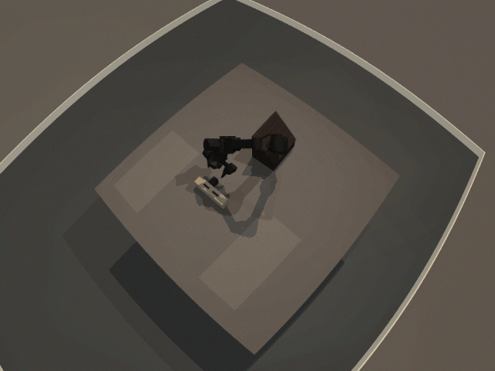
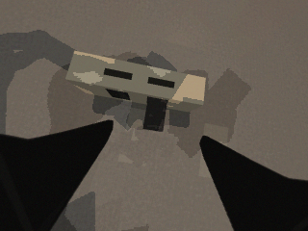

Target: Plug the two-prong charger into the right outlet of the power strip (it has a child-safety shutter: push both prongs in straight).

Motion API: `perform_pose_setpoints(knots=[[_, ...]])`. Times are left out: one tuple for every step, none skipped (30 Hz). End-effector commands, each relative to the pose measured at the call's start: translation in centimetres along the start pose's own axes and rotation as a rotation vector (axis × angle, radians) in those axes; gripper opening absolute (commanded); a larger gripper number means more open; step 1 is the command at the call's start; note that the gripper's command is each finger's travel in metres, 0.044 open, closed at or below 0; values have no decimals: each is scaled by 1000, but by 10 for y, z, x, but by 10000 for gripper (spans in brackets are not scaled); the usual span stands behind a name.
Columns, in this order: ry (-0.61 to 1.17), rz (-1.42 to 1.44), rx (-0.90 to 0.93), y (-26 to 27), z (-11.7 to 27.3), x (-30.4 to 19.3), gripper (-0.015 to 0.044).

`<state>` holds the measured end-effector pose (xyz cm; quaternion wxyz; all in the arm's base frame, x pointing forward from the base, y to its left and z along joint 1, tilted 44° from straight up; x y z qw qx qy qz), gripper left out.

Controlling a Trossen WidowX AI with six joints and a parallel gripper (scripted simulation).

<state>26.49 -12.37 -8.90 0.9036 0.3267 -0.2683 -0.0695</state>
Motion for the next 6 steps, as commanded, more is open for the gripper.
perform_pose_setpoints(knots=[[-5,-6,4,1,0,0,440],[-5,-6,4,1,0,0,440],[-5,-6,4,1,0,0,440],[-5,-6,4,1,0,0,440],[-5,-6,4,1,0,0,440],[-5,-6,4,1,0,0,440]])
Point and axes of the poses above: the point midway between the two fingers, 35 mm back from their tips, its own z axis back along the fingers, its own y axis across the jaws, x = y × z, the point moved 2 cm from there along z, back along the fingers, and after that the axes turned 7 degrees about z, right-handed, at the moved point
